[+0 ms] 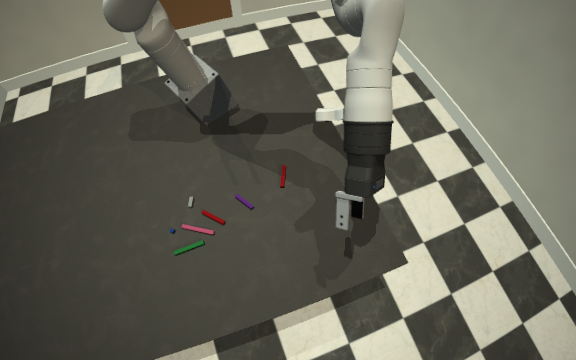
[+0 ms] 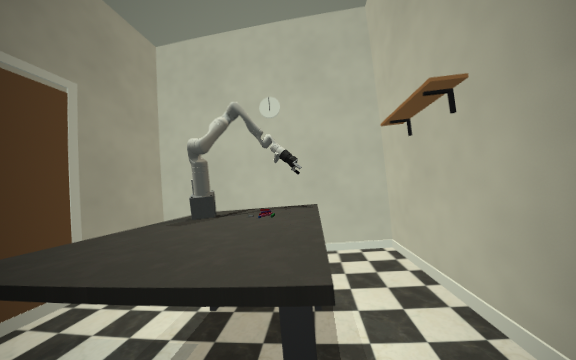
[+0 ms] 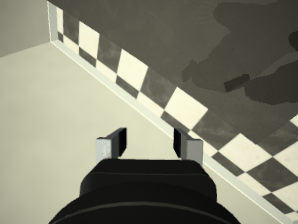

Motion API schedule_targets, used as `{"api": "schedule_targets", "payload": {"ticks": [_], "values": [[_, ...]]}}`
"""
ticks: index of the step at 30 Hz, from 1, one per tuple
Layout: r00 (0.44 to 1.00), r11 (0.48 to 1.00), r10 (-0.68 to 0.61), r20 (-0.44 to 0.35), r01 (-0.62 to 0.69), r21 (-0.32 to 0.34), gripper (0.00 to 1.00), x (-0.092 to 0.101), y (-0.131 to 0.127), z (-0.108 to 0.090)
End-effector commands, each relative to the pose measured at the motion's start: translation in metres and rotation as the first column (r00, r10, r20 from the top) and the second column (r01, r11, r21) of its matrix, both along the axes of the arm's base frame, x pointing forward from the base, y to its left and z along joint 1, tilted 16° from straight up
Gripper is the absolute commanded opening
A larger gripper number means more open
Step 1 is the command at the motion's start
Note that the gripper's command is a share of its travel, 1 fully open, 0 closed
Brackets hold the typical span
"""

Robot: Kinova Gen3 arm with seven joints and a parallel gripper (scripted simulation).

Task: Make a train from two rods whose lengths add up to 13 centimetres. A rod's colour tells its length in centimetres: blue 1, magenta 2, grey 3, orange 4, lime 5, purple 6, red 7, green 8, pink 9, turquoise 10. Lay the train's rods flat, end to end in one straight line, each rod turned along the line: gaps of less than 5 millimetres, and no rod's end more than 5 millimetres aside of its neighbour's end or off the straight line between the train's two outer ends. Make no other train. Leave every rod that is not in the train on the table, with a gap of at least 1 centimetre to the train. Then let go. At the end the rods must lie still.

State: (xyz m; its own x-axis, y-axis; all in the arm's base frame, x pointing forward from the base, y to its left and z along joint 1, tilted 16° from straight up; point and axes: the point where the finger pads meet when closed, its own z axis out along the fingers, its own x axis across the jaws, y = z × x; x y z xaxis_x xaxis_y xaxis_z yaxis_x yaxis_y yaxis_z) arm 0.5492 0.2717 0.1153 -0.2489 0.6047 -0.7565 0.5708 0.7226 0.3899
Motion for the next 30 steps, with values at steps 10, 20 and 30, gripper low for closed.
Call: {"api": "schedule_targets", "payload": {"ticks": [10,20,30], "values": [[1.000,1.000,0.001,0.001,-0.001,0.001,1.00,0.000,0.001,0.001],[1.000,1.000,-0.002,0.000,0.002,0.003,1.00,0.000,0.000,0.001],[0.990,0.987,-0.135,-0.046,0.138,0.085,1.00,0.001,-0.052,-0.018]]}}
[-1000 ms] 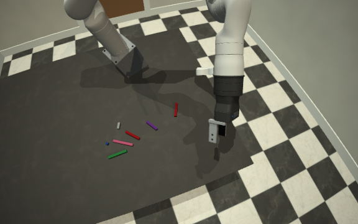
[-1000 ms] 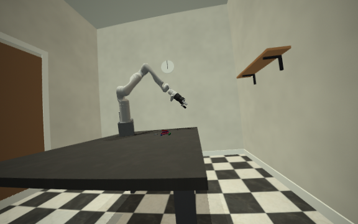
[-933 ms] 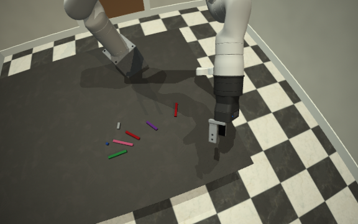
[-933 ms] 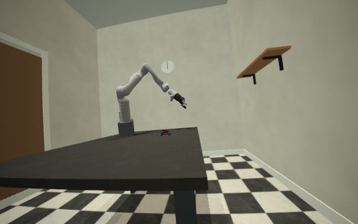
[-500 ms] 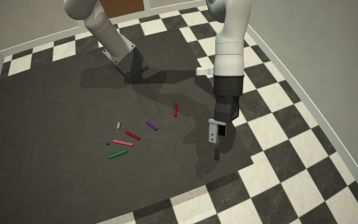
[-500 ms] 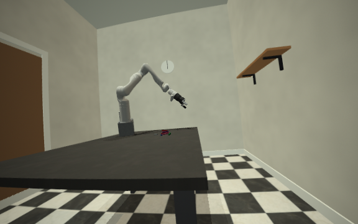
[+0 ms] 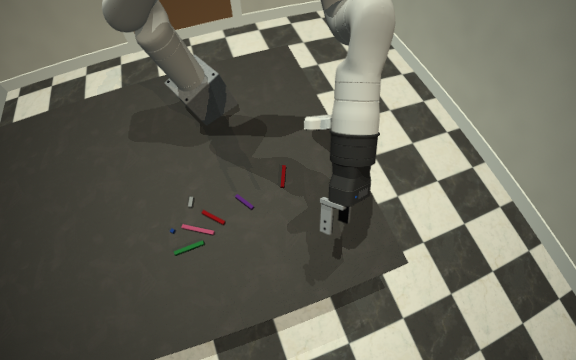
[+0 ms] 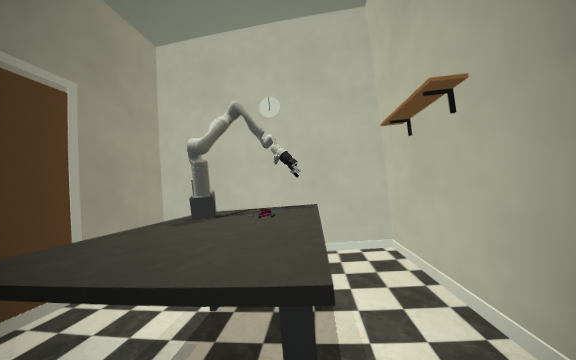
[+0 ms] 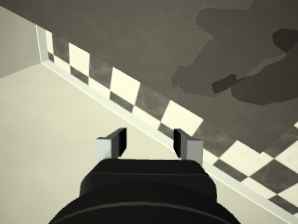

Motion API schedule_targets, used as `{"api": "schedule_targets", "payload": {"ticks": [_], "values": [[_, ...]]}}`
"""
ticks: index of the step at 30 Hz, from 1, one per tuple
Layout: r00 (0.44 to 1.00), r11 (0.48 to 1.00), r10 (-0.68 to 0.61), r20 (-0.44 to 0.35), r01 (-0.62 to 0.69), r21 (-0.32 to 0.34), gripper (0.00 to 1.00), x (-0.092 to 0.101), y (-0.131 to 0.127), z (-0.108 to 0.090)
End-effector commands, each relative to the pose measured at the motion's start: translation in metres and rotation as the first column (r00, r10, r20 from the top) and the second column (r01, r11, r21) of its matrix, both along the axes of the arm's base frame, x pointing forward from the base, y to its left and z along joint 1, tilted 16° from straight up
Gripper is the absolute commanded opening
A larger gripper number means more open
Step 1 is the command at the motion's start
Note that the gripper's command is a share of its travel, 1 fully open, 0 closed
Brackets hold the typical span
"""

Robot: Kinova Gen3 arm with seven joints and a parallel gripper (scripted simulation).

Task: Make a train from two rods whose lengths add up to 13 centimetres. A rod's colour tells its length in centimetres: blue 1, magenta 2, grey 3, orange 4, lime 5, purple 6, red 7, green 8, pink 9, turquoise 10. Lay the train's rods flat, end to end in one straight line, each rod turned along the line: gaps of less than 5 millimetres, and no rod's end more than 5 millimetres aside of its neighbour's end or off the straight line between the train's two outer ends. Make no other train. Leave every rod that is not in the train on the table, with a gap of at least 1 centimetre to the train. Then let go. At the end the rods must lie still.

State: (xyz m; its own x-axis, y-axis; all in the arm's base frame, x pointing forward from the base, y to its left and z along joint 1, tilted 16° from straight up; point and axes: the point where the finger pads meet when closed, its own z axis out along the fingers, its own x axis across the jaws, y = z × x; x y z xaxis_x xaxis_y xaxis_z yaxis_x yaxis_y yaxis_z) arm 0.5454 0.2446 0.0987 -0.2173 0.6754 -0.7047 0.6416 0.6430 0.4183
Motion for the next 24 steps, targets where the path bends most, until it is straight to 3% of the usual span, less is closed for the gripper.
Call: {"api": "schedule_targets", "payload": {"ticks": [1,4,12,19,21,23,24], "values": [[0.997,0.996,-0.081,-0.019,0.082,0.036,1.00,0.005,-0.036,-0.006],[0.993,0.992,-0.113,-0.028,0.115,0.056,1.00,0.004,-0.047,-0.010],[0.933,0.913,-0.343,-0.105,0.358,0.195,1.00,-0.010,-0.127,-0.038],[0.835,0.779,-0.522,-0.176,0.550,0.302,1.00,-0.030,-0.185,-0.057],[0.835,0.779,-0.522,-0.176,0.550,0.302,1.00,-0.030,-0.185,-0.057],[0.767,0.685,-0.605,-0.214,0.638,0.352,1.00,-0.043,-0.213,-0.065],[0.752,0.663,-0.621,-0.222,0.655,0.362,1.00,-0.046,-0.218,-0.067]]}}
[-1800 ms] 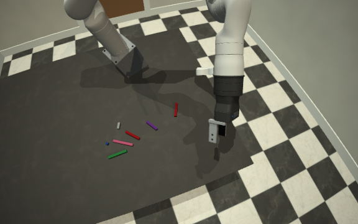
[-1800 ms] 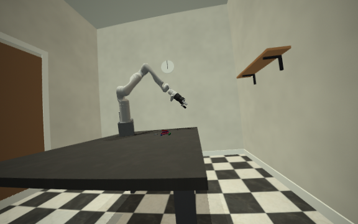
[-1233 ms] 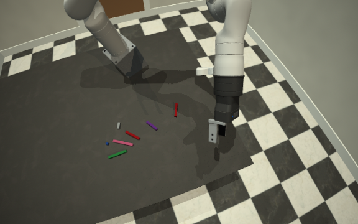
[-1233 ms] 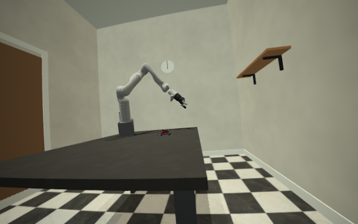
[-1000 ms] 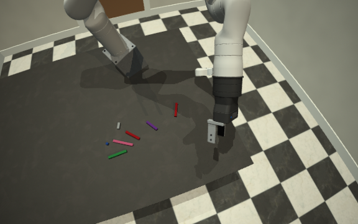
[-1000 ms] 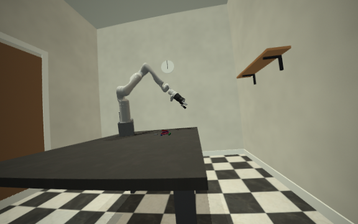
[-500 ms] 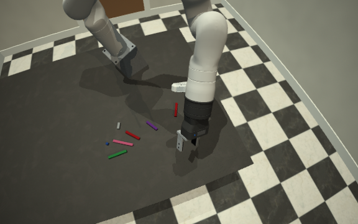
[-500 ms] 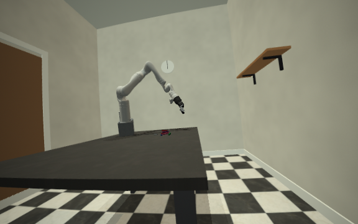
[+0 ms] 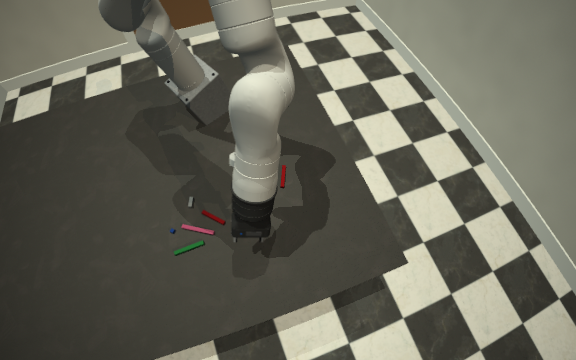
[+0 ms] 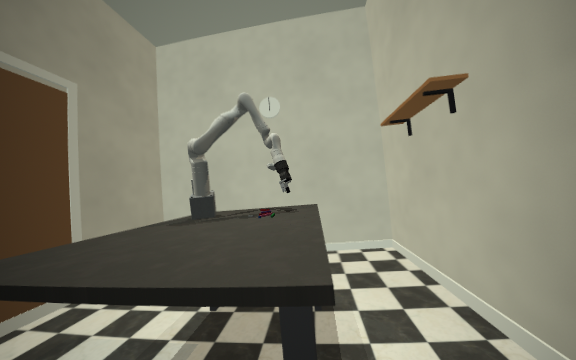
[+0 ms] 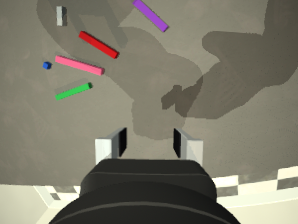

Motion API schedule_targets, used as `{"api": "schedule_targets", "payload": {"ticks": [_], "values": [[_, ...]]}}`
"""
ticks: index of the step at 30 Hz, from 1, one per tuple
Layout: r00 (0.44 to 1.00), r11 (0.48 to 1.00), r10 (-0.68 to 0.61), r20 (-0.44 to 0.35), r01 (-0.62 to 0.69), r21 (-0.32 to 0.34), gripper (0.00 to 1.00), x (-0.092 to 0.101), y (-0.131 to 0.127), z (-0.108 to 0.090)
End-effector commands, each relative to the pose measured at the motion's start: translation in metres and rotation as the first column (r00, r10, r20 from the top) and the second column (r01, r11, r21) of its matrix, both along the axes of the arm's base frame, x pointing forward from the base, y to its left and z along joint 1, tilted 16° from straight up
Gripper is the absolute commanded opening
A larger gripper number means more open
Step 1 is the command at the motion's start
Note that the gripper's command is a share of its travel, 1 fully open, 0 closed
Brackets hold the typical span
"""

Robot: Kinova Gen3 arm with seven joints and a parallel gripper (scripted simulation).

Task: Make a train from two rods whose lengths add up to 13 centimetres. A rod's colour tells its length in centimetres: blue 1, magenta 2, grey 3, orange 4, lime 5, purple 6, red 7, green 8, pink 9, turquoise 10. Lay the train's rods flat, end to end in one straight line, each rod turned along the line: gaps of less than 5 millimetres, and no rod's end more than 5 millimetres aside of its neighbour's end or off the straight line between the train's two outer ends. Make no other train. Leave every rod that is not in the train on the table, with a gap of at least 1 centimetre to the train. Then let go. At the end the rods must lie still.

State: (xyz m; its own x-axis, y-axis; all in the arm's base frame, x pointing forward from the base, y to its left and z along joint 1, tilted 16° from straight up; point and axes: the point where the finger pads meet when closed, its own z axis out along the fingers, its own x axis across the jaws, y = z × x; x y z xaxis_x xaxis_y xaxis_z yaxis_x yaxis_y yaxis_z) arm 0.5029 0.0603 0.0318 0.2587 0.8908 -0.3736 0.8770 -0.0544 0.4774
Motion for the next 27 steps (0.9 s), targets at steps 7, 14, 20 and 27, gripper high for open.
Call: {"api": "schedule_targets", "payload": {"ticks": [7,14,20,27], "values": [[0.966,0.958,-0.258,-0.014,0.257,0.128,1.00,-0.023,-0.068,-0.009],[0.966,0.958,-0.258,-0.014,0.257,0.128,1.00,-0.023,-0.068,-0.009],[0.948,0.935,-0.318,-0.018,0.317,0.160,1.00,-0.030,-0.079,-0.012],[0.948,0.935,-0.318,-0.018,0.317,0.160,1.00,-0.030,-0.079,-0.012]]}}
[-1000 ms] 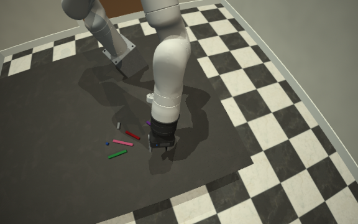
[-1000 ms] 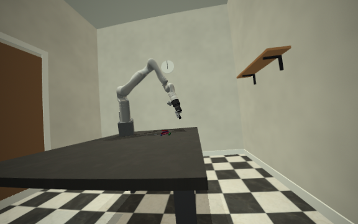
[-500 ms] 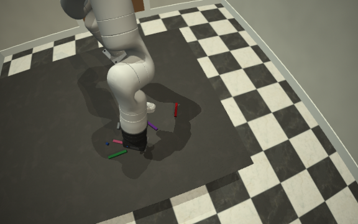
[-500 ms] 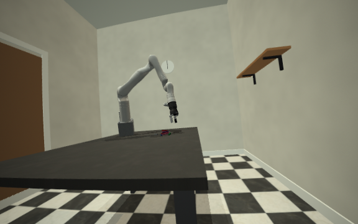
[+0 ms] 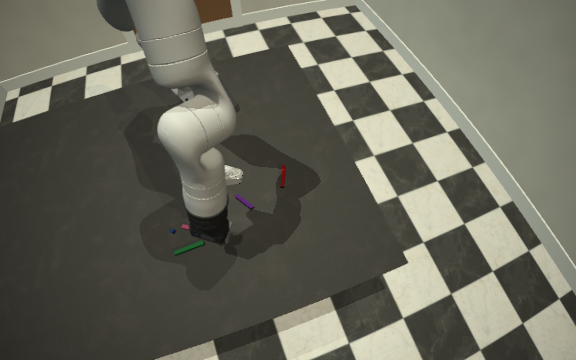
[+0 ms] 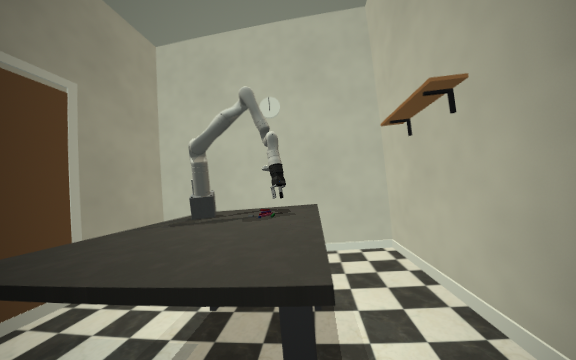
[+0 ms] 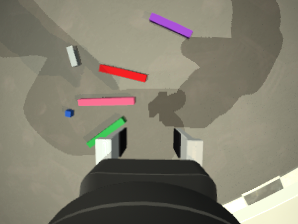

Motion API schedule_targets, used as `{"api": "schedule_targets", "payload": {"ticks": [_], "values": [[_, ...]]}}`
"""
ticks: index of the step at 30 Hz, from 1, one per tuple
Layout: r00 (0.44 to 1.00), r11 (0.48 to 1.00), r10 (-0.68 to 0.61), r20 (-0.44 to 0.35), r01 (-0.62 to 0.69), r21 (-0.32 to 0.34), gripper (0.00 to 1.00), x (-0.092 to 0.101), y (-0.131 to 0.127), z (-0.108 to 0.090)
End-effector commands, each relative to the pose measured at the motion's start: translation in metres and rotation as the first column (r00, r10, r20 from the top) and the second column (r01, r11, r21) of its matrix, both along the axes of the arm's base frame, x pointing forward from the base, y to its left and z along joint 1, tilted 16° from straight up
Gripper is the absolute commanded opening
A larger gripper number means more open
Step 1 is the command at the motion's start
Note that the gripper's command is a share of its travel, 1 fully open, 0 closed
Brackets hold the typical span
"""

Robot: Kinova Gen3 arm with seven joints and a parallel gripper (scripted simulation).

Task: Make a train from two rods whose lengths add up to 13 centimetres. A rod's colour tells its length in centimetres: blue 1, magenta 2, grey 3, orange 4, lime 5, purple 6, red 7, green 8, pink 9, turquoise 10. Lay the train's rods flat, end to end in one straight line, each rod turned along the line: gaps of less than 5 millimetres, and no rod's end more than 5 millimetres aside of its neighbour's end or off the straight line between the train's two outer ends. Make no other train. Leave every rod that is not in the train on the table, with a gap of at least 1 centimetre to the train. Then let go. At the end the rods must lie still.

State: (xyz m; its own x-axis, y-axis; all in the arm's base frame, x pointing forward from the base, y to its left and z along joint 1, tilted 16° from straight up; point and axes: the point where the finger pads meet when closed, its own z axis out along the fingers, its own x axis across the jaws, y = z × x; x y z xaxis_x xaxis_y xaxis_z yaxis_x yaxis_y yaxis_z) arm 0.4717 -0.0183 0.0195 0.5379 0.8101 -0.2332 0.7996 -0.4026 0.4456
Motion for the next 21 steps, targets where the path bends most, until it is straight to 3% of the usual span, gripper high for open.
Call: {"api": "schedule_targets", "payload": {"ticks": [1,21], "values": [[0.998,0.997,-0.065,0.008,0.065,0.033,1.00,-0.0067,-0.0111,-0.0015],[0.992,0.990,-0.128,0.013,0.127,0.064,1.00,-0.0139,-0.0211,-0.0035]]}}
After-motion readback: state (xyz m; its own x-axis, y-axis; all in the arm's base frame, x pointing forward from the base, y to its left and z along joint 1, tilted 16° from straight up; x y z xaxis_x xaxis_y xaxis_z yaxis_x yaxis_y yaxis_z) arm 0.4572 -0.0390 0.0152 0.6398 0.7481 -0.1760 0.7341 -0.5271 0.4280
